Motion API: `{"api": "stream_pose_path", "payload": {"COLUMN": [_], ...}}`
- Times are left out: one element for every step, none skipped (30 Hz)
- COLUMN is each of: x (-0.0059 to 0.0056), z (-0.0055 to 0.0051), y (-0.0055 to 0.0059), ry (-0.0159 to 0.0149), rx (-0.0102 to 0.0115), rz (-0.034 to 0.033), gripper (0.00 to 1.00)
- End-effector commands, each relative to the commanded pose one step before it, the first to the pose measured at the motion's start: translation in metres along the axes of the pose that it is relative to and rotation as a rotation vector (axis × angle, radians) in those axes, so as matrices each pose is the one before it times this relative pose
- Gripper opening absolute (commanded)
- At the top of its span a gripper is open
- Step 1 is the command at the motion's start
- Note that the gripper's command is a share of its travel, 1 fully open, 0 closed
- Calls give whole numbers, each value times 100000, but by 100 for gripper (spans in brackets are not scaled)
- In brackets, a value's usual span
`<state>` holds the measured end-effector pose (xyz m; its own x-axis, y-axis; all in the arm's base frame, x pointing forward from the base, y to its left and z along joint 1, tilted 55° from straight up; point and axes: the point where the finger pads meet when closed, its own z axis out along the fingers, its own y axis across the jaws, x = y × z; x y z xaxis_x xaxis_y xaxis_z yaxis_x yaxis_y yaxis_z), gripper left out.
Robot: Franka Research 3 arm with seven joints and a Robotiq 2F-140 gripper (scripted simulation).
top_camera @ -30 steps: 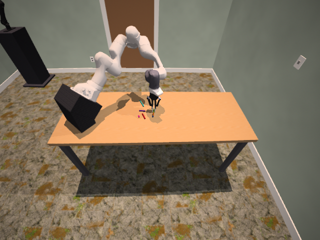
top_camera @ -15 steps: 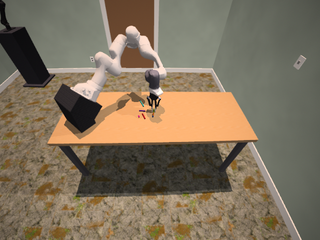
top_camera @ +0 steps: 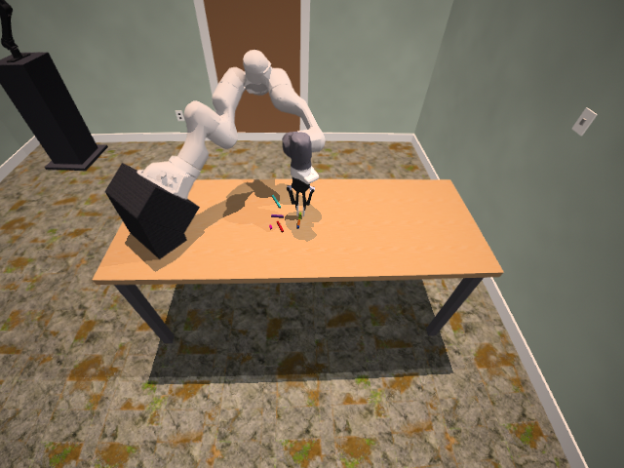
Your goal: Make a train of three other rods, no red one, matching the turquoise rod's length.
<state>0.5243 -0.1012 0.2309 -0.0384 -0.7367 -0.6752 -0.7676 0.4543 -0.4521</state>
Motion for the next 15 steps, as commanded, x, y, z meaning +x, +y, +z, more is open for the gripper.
{"api": "stream_pose_path", "payload": {"x": [-279,0,0,0,0,0,0,0,0,0,0,0,0,0,0], "z": [-1600,-556,-577,-589,-590,0,0,-566,-524,-474,-417,-356,-292,-227,-165], "y": [272,0,-1,0,0,0,0,0,0,0,0,0,0,0,0], "ry": [-1061,0,0,0,0,0,0,0,0,0,0,0,0,0,0], "rx": [-809,0,0,0,0,0,0,0,0,0,0,0,0,0,0], "rz": [553,0,0,0,0,0,0,0,0,0,0,0,0,0,0], "gripper": [15,15,15,15,15,15,15,15,15,15,15,15,15,15,15]}}
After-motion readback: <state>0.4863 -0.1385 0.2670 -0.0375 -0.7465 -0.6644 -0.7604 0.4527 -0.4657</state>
